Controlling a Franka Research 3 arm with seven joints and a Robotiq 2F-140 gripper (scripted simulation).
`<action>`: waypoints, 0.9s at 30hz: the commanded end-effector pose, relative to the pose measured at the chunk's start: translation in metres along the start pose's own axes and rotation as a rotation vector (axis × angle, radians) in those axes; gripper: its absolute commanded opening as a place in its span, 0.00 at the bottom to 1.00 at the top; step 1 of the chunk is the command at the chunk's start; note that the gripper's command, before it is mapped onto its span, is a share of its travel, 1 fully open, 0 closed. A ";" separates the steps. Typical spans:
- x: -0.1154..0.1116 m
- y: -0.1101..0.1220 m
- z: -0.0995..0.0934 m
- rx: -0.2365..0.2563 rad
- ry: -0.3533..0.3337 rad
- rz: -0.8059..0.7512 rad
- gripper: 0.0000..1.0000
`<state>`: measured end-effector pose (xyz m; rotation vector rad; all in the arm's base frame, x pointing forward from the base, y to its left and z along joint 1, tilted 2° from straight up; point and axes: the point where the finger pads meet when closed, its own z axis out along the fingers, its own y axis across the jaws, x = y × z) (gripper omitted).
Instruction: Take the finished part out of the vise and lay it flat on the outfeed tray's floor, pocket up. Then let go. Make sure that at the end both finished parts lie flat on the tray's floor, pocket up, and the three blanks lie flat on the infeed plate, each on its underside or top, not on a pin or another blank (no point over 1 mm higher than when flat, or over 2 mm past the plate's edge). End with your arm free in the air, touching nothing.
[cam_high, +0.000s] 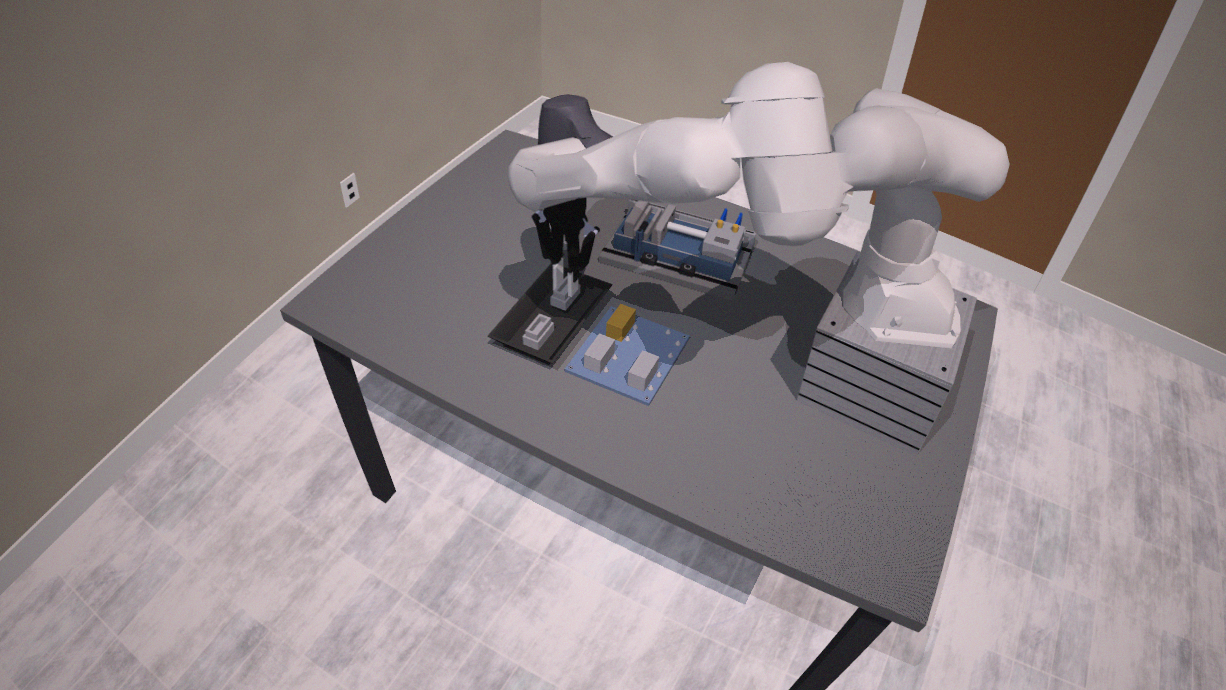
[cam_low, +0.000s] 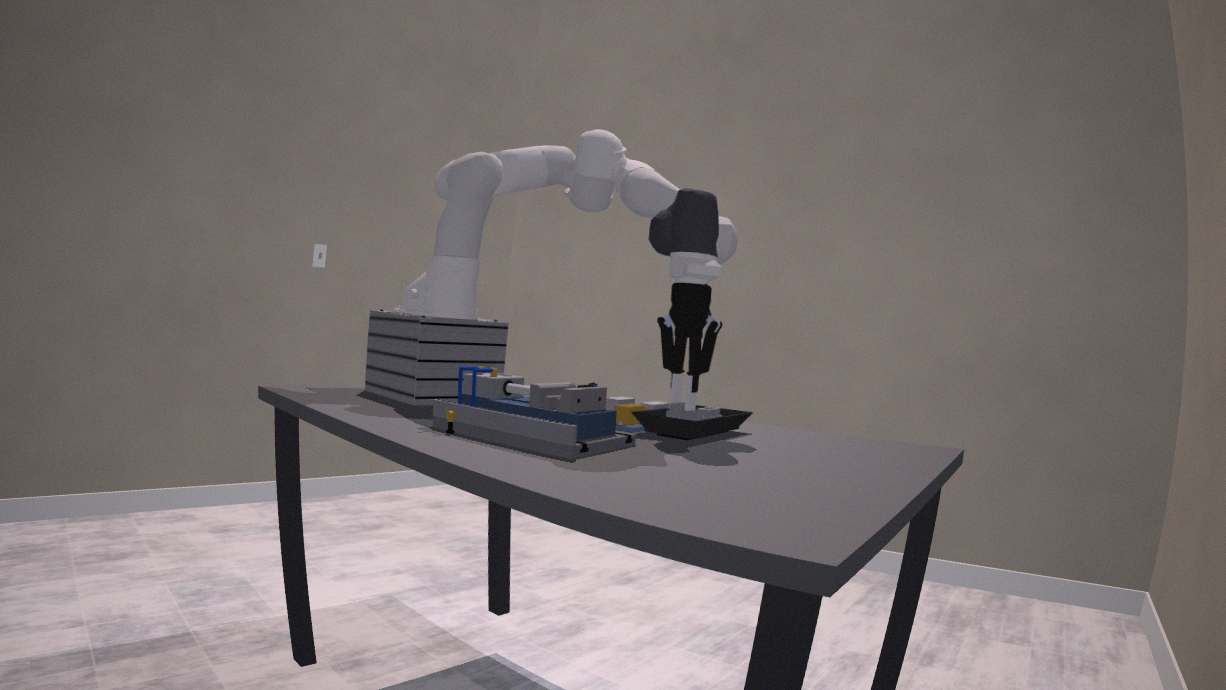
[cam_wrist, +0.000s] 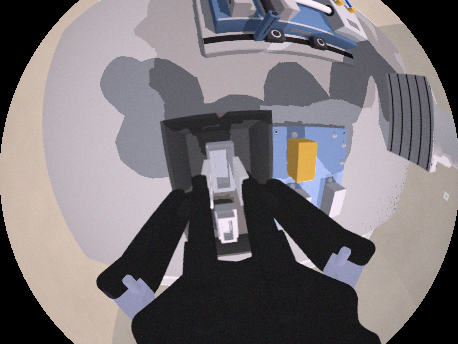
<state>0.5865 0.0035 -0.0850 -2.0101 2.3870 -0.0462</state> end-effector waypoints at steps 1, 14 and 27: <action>0.000 -0.002 0.000 0.005 0.000 -0.003 0.00; 0.000 -0.002 0.001 0.005 0.000 -0.005 0.00; 0.000 -0.003 0.007 0.005 0.000 -0.008 0.00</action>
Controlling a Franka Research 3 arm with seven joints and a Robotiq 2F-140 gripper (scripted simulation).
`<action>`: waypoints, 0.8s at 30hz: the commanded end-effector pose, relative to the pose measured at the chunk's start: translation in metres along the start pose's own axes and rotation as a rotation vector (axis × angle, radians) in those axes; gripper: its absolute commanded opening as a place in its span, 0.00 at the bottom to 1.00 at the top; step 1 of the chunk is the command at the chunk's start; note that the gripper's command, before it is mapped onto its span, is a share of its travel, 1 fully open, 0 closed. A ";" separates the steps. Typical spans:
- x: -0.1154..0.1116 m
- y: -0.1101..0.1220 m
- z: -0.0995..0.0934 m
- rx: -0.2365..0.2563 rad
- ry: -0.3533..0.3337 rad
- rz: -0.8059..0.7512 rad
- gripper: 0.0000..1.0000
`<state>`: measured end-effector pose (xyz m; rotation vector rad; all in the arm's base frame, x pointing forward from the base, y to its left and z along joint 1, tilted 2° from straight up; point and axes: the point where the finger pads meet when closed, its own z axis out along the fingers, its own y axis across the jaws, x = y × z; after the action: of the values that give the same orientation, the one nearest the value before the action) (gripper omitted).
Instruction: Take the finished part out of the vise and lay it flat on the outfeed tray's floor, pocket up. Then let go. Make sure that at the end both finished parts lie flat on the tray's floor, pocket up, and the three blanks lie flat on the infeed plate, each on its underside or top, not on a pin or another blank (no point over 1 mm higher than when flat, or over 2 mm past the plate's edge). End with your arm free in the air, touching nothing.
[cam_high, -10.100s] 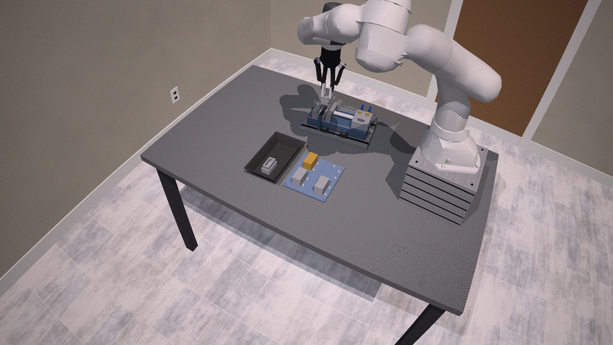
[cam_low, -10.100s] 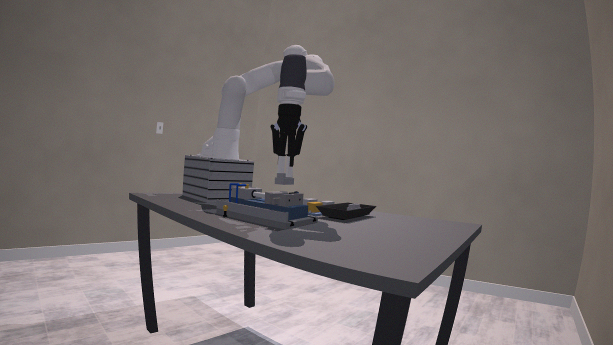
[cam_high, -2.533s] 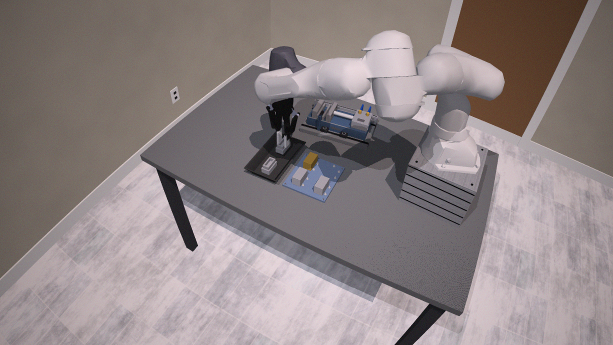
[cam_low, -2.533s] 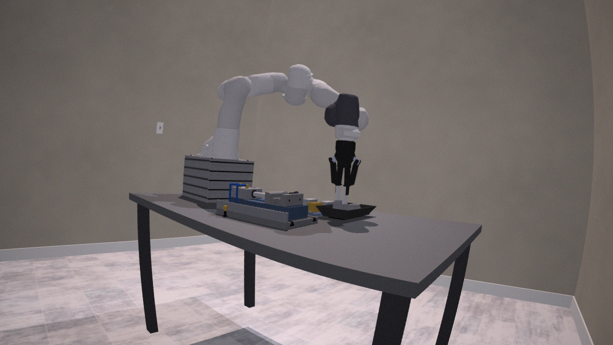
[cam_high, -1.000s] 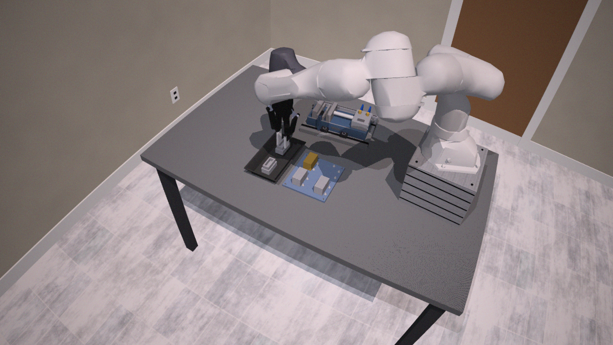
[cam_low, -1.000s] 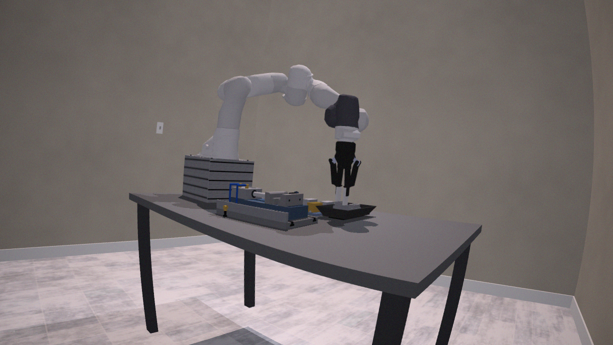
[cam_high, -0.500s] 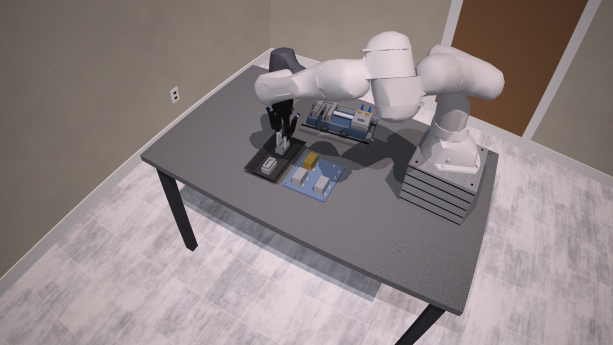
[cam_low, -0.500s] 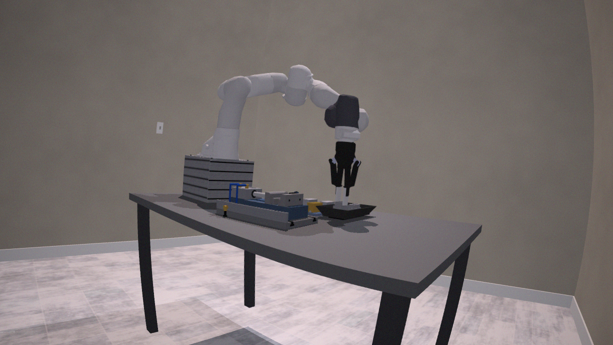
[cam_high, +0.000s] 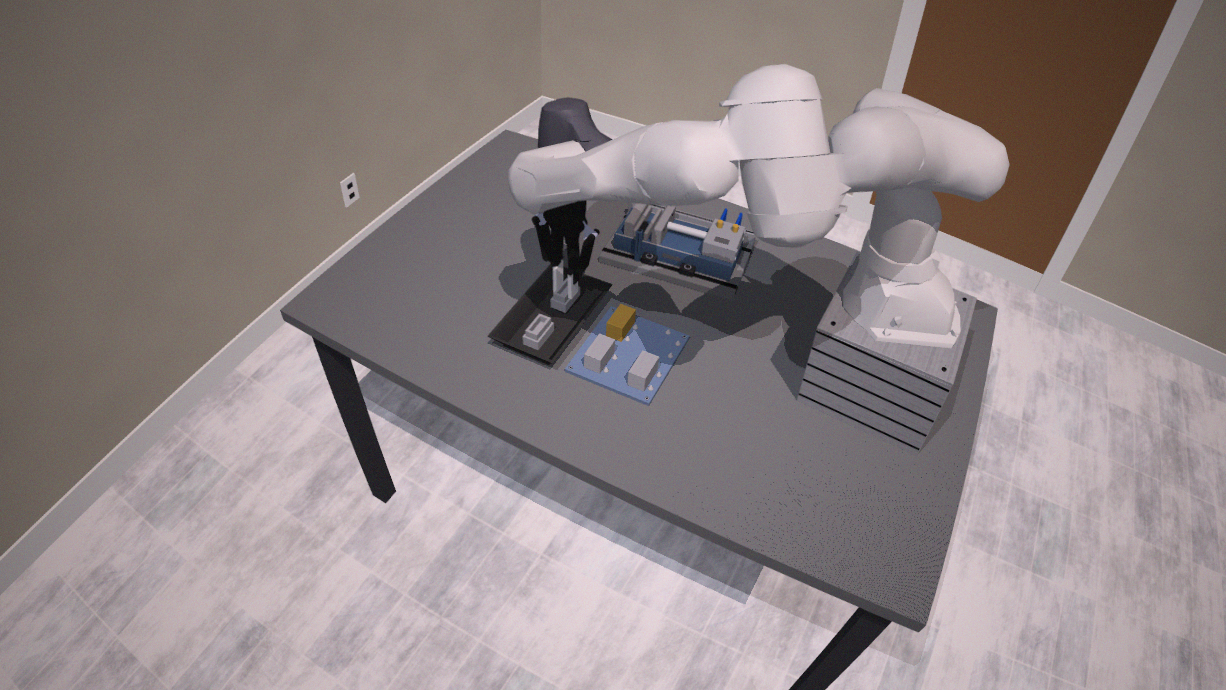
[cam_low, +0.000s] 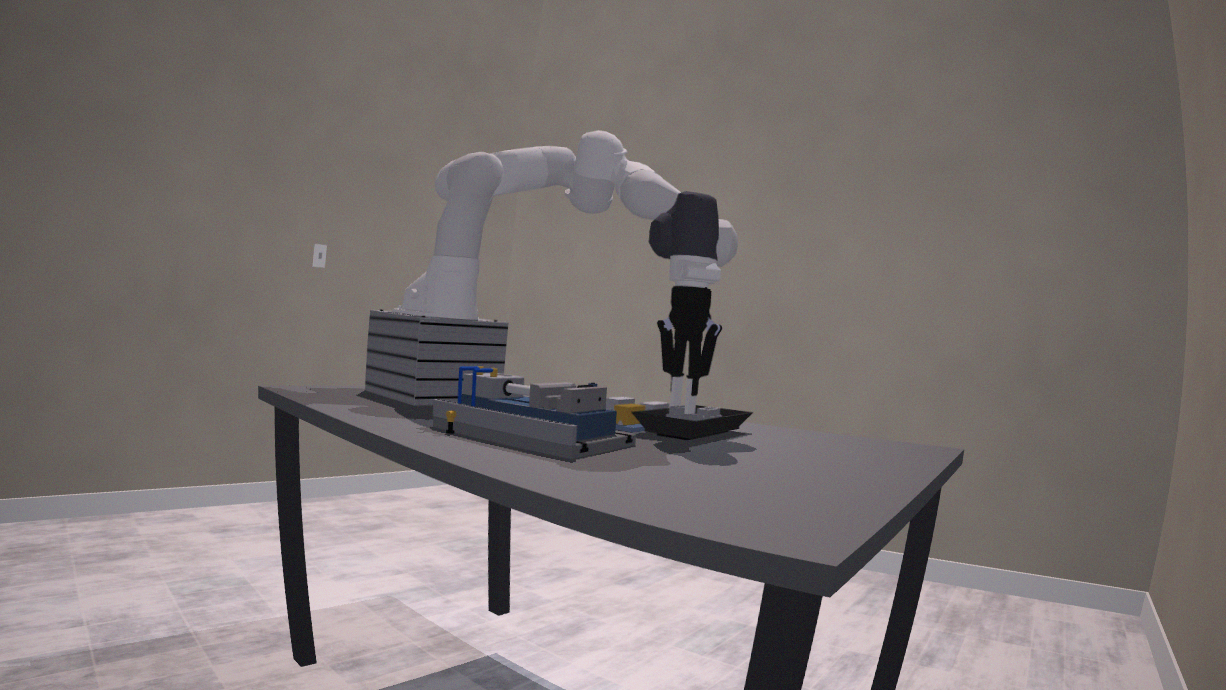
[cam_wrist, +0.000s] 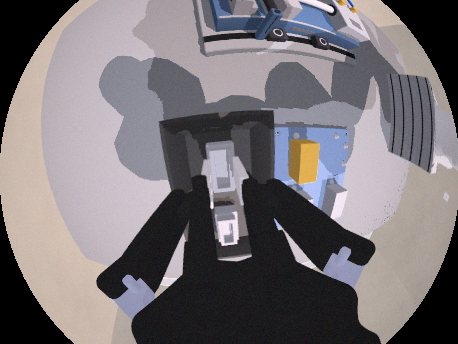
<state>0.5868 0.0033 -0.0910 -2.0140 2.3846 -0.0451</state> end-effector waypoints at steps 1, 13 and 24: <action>0.000 -0.003 0.002 0.005 0.000 -0.005 0.00; 0.000 -0.003 0.007 0.005 0.000 -0.005 0.00; 0.000 -0.003 0.008 0.005 0.000 -0.005 0.00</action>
<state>0.5877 0.0027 -0.0993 -2.0155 2.3832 -0.0459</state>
